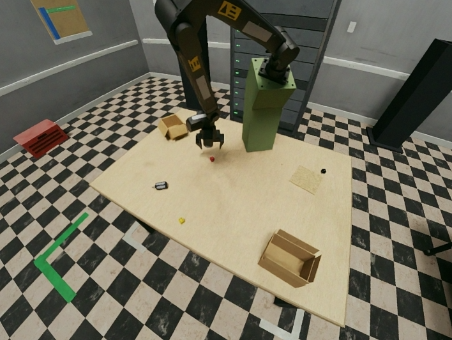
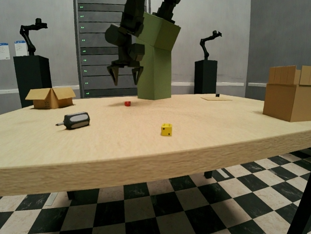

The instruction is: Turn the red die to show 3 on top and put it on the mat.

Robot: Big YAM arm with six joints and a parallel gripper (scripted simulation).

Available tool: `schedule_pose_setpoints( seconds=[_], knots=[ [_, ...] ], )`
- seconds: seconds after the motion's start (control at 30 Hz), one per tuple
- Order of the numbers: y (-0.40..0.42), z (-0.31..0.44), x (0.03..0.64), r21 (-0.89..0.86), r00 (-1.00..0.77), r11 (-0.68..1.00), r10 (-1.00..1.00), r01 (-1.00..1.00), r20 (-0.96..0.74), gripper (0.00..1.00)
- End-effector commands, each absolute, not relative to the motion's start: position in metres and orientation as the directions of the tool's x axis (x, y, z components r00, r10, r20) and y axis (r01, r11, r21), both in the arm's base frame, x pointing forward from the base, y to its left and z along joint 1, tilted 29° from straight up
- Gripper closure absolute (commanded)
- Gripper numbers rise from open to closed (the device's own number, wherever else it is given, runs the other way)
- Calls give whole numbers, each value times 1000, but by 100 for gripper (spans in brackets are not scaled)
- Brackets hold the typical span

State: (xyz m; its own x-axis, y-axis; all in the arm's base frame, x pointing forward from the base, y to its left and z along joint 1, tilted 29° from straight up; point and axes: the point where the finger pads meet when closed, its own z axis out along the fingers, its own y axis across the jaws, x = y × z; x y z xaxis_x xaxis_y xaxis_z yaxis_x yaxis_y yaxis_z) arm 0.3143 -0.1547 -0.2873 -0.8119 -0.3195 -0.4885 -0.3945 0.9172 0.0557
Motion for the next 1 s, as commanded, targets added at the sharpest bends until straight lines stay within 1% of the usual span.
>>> schedule_pose_setpoints(
  seconds=[0.0,0.07,0.17,0.27,0.47,0.77,0.8,0.97],
  knots=[
    [-146,-292,317,-29,-722,838,-487,-545,-492,0],
    [-147,-293,318,-58,-690,810,-532,-583,-490,0],
    [-147,-293,318,-68,-679,800,-548,-596,-489,0],
    [-146,-295,319,-125,-603,729,-639,-673,-477,0],
    [-145,-298,320,-184,-512,641,-727,-745,-457,0],
    [-145,-295,320,-205,-483,614,-751,-763,-450,0],
    [-145,-295,320,-205,-483,614,-751,-763,-450,66],
    [-145,-295,320,-205,-483,614,-751,-763,-450,66]
  ],
)
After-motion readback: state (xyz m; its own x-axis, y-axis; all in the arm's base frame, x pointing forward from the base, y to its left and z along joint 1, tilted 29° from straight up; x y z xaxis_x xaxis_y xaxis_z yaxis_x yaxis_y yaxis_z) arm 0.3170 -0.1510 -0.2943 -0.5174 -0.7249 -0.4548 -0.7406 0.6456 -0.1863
